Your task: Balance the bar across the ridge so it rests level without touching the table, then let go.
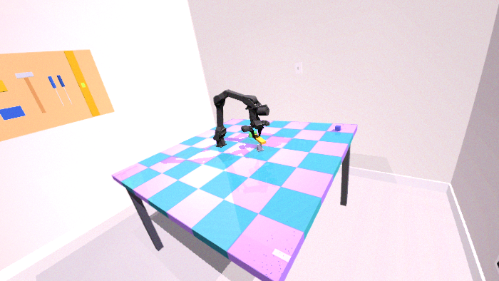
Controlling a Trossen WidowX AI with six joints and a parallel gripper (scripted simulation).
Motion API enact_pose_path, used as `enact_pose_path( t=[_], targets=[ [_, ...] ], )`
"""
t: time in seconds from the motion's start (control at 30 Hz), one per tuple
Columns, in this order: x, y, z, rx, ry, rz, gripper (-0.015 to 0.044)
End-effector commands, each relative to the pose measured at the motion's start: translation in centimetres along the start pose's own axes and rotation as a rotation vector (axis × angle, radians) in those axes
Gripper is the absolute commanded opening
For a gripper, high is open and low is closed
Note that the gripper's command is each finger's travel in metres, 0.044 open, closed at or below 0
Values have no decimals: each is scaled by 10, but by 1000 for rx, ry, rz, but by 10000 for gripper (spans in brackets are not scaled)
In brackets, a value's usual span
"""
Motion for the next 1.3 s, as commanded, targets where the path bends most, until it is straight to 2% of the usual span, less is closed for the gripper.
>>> enact_pose_path(
  t=[0.0, 0.27, 1.27],
  targets=[
    [-10, 0, 0, -2, 8, 1, 0],
    [-21, -2, 1, -2, 8, 1, 0],
    [-21, -2, 1, -2, 8, 1, 0]
  ],
)
Point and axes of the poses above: the point midway between the two fingers, 35 mm back from their tips, its own x axis back along the fingers, its own y axis across the jaws, z = x × y, the point moved 9 cm from there along x, back along the fingers, and after that the axes turned 5 degrees about x, right-handed, at the moved point
